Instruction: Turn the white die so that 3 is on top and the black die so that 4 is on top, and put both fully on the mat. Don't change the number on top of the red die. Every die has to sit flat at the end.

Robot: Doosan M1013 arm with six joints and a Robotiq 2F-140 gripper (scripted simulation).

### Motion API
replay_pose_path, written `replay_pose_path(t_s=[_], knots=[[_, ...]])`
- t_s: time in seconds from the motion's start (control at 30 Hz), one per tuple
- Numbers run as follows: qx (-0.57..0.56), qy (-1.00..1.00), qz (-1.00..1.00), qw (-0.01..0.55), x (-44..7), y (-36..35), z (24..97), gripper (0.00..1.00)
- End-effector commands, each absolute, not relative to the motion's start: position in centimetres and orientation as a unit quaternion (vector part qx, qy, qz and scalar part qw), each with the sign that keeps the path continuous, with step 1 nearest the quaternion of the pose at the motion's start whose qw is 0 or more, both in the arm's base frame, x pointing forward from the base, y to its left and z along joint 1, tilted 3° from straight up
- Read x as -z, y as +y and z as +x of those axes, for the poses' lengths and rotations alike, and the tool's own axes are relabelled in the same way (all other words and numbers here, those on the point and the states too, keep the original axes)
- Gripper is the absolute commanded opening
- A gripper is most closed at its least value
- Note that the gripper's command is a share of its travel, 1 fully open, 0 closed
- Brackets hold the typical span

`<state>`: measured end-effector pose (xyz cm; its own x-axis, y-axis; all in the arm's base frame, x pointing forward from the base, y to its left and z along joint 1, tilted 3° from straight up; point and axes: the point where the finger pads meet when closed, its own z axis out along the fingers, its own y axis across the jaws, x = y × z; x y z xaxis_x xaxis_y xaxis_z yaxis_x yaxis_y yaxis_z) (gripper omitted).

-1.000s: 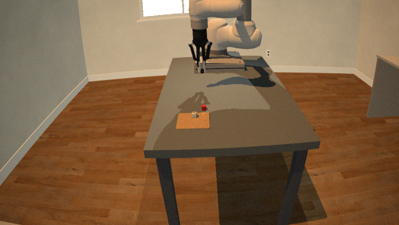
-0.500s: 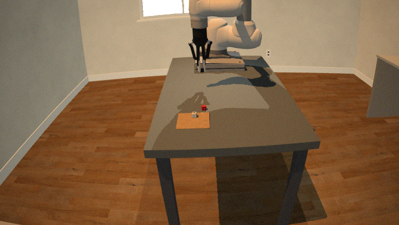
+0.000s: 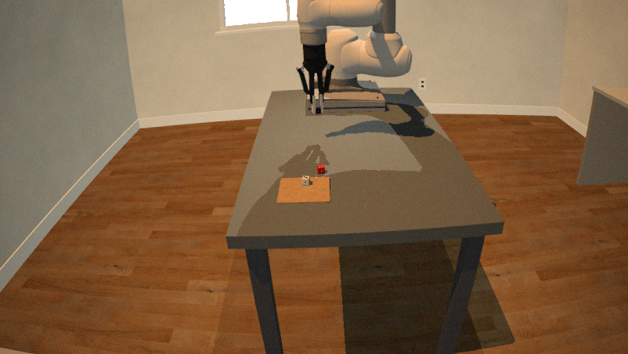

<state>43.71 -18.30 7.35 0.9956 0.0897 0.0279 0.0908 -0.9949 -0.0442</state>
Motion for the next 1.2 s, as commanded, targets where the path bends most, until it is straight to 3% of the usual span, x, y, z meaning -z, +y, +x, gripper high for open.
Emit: replay_pose_path(t_s=[0.0, 0.47, 0.57, 0.67, 0.93, 1.0, 1.17], knots=[[0.013, -0.044, -0.999, 0.019, -7.6, -18.7, 43.8, 0.18], [0.013, -0.037, -0.999, 0.02, -7.9, -19.2, 45.1, 0.18], [0.013, -0.004, -1.0, 0.02, -9.0, -21.6, 51.4, 0.18], [0.013, -0.004, -1.0, 0.02, -9.0, -21.6, 51.4, 0.18], [0.011, 0.074, -0.997, 0.021, -10.1, -26.1, 65.6, 0.18], [0.011, 0.074, -0.997, 0.021, -10.1, -26.2, 66.0, 0.18], [0.01, 0.131, -0.991, 0.022, -9.6, -28.5, 75.9, 0.18]])
